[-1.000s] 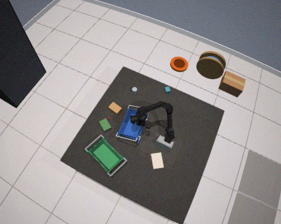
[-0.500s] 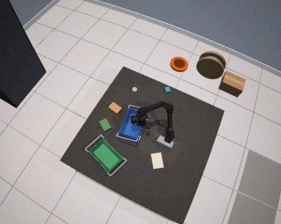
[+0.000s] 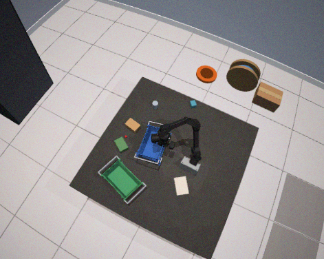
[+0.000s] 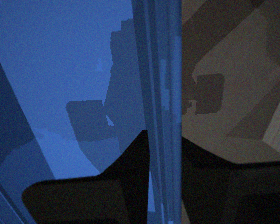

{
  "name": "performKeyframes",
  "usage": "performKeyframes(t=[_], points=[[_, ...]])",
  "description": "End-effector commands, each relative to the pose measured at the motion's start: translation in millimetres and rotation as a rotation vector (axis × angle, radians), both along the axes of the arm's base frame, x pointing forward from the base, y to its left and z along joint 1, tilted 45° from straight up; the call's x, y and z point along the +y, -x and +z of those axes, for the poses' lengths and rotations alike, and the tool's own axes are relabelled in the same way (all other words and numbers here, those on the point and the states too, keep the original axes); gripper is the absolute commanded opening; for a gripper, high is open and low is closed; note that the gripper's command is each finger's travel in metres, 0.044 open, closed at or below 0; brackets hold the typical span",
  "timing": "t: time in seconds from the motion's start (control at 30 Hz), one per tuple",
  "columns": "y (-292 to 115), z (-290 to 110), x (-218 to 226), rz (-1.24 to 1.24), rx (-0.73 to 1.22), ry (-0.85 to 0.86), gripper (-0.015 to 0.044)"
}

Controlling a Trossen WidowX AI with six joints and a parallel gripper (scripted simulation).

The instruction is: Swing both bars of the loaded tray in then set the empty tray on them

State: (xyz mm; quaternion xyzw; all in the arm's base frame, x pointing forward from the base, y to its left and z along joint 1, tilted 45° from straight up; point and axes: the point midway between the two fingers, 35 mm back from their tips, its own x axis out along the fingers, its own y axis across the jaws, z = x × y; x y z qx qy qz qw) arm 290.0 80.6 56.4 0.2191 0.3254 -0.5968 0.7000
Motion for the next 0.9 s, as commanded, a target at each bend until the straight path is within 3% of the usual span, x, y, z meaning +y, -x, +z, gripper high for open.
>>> performKeyframes(t=[0.0, 0.87], points=[[2.4, -2.9, -9.2, -0.020, 0.012, 0.006, 0.0000], [3.9, -7.6, -17.3, -0.020, 0.012, 0.007, 0.0000]])
